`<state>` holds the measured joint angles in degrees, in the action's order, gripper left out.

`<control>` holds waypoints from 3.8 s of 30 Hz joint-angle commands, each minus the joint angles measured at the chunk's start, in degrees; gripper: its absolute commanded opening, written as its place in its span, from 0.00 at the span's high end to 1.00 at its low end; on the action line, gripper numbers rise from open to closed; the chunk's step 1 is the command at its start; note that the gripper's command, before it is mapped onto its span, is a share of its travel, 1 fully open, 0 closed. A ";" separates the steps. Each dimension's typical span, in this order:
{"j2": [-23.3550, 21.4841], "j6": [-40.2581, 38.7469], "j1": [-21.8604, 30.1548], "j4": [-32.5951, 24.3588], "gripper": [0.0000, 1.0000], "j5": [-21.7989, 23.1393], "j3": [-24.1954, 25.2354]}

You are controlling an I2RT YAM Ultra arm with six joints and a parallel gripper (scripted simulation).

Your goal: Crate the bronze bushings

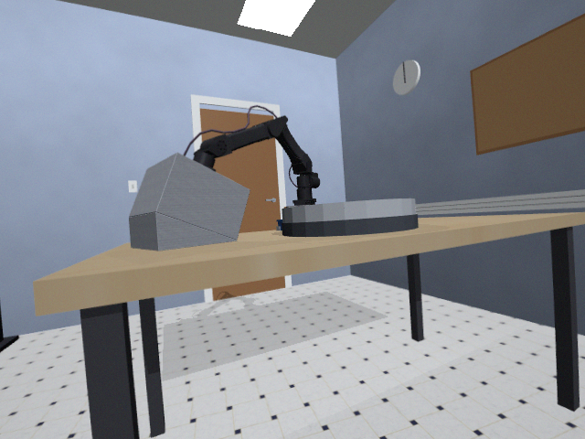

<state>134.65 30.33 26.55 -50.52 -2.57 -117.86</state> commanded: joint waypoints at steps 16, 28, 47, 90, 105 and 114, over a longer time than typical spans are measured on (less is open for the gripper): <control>0.07 0.38 -0.89 0.63 1.00 0.76 0.36; 0.07 0.38 -0.89 0.63 1.00 0.76 0.36; 0.07 0.36 -0.89 0.62 0.84 0.76 0.36; -2.58 0.12 -0.80 -2.13 0.84 0.73 0.51; -8.87 -0.54 0.13 -10.23 0.84 0.33 -3.14; -8.88 -0.57 0.49 -13.05 0.84 0.19 -4.75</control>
<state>126.13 30.13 26.55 -61.19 -2.50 -121.30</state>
